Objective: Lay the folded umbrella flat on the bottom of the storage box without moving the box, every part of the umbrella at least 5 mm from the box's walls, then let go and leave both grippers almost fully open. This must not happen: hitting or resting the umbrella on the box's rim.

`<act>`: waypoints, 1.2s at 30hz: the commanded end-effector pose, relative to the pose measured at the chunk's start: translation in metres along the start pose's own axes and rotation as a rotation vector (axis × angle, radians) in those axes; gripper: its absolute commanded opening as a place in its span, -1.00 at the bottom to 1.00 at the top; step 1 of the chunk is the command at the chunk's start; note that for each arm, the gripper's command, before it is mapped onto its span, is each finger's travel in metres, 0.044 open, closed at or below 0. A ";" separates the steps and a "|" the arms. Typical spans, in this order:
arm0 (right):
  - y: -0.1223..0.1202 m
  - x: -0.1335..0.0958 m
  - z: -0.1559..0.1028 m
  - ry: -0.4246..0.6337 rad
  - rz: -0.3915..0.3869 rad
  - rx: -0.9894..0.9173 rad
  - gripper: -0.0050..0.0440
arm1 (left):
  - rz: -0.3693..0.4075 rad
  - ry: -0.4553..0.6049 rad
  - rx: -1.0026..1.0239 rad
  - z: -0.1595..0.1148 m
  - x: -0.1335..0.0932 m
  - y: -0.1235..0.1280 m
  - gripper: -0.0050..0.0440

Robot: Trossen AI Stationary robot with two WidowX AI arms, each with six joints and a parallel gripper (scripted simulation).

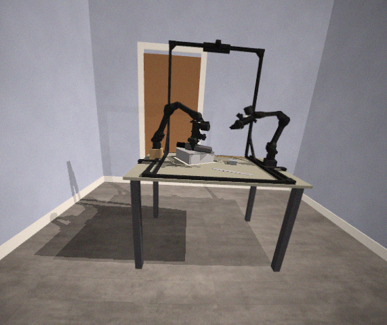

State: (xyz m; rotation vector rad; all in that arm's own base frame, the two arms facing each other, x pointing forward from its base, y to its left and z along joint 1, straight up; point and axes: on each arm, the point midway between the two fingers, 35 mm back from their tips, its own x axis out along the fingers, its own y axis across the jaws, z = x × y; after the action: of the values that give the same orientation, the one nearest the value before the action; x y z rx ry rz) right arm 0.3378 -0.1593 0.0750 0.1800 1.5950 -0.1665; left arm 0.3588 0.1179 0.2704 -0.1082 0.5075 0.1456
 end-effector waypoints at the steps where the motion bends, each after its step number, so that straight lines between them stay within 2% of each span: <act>1: 0.027 -0.010 0.002 -0.030 -0.006 -0.005 -0.80 | -0.002 -0.003 0.007 0.001 0.000 0.000 0.84; 5: 0.053 -0.010 0.002 -0.030 -0.006 -0.010 -0.80 | -0.002 -0.003 0.007 0.001 0.000 0.000 0.84; 7: 0.053 -0.010 0.002 -0.030 -0.006 -0.010 -0.80 | -0.002 -0.003 0.007 0.001 0.000 0.000 0.84; 22: 0.147 -0.009 -0.016 -0.031 -0.006 -0.028 -0.80 | -0.002 -0.003 0.007 0.001 0.000 0.000 0.84; 24: 0.147 -0.009 -0.016 -0.031 -0.006 -0.028 -0.80 | -0.002 -0.003 0.007 0.001 0.000 0.000 0.84; 36: 0.210 -0.007 -0.045 -0.032 -0.006 -0.041 -0.80 | -0.002 -0.003 0.007 0.001 0.000 0.000 0.84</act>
State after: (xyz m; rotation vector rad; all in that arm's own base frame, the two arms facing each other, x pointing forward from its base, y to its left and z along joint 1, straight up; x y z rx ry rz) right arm 0.3434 0.0404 0.0765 0.1354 1.5930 -0.1455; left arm 0.3588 0.1180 0.2704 -0.1081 0.5074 0.1456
